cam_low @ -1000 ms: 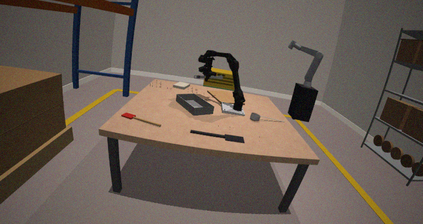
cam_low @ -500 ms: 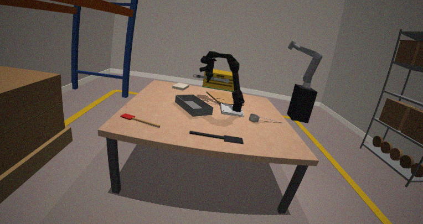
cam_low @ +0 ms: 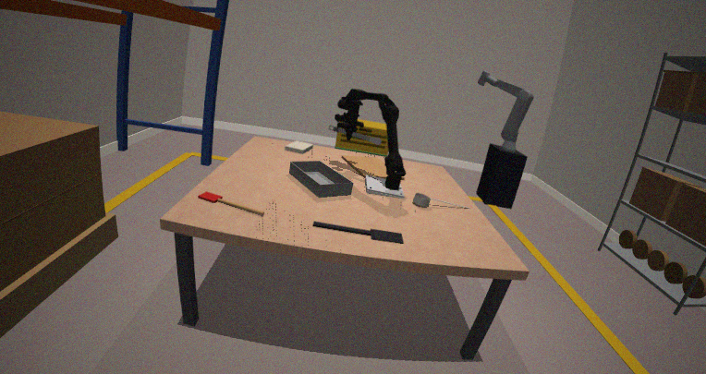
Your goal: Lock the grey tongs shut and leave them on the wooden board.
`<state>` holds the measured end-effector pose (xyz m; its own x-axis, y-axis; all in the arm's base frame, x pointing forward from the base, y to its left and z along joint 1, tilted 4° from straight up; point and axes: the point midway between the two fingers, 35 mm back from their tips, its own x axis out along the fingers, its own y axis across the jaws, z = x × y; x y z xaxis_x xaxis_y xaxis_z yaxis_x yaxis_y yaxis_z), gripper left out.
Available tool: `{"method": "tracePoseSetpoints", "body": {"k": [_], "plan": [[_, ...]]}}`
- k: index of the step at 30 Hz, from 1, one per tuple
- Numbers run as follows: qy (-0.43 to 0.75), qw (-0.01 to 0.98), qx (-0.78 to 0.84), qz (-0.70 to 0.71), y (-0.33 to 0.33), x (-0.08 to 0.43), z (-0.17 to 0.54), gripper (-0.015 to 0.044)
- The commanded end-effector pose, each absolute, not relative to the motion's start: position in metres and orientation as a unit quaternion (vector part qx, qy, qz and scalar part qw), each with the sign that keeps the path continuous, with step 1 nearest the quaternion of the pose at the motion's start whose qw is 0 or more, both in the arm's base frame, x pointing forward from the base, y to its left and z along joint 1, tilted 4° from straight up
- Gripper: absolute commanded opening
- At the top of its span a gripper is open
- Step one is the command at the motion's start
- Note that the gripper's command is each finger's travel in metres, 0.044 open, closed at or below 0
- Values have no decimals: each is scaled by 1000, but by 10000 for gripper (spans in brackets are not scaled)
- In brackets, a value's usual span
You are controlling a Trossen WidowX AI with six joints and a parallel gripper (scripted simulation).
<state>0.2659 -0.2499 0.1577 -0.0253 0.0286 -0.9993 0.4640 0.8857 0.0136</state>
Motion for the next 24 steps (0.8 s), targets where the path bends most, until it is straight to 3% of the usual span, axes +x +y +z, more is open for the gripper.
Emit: {"method": "tracePoseSetpoints", "body": {"k": [1, 24], "plan": [[678, 662, 229, -225, -256, 258, 162, -150], [506, 489, 499, -506, -283, 221, 163, -150]]}}
